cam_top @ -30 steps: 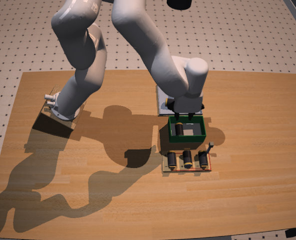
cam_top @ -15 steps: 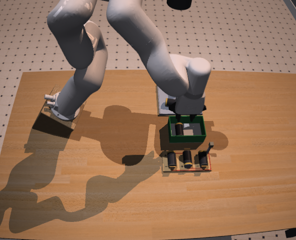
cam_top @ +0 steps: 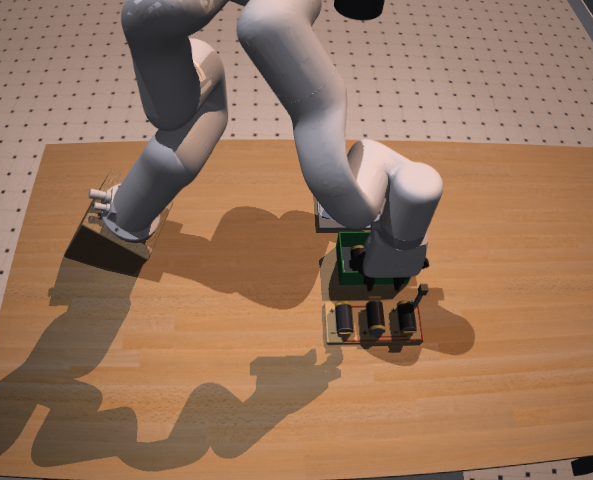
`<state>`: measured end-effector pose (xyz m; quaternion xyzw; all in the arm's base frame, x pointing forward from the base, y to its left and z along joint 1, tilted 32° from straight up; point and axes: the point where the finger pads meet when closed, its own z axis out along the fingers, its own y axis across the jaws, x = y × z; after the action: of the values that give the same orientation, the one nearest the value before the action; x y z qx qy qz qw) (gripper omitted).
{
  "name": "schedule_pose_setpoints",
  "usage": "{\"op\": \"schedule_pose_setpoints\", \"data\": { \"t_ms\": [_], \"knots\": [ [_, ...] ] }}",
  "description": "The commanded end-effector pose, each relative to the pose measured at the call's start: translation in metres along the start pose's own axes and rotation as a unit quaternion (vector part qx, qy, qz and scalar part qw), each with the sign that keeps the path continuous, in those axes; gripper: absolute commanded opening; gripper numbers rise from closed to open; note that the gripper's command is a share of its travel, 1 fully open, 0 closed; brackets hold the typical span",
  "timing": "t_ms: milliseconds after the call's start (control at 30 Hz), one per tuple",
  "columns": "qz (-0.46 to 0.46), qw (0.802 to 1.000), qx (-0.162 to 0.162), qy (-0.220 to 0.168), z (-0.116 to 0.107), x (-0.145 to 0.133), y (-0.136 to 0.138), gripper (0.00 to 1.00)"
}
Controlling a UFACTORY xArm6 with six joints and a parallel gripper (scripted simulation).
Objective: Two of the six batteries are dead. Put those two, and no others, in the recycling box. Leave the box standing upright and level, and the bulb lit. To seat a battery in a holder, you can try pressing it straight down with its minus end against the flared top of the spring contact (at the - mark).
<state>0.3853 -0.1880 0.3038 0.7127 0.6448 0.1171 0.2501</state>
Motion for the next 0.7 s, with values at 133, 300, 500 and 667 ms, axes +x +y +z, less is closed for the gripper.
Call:
{"op": "schedule_pose_setpoints", "data": {
  "t_ms": [133, 300, 500, 667],
  "knots": [
    [-0.003, 1.000, -0.001, 0.011, 0.0016, -0.0170, 0.0059, 0.51],
    [-0.002, 1.000, -0.001, 0.011, 0.0016, -0.0170, 0.0059, 0.51],
    [0.003, 1.000, -0.001, 0.011, 0.0016, -0.0170, 0.0059, 0.51],
    [0.005, 1.000, -0.001, 0.011, 0.0016, -0.0170, 0.0059, 0.51]
  ]
}}
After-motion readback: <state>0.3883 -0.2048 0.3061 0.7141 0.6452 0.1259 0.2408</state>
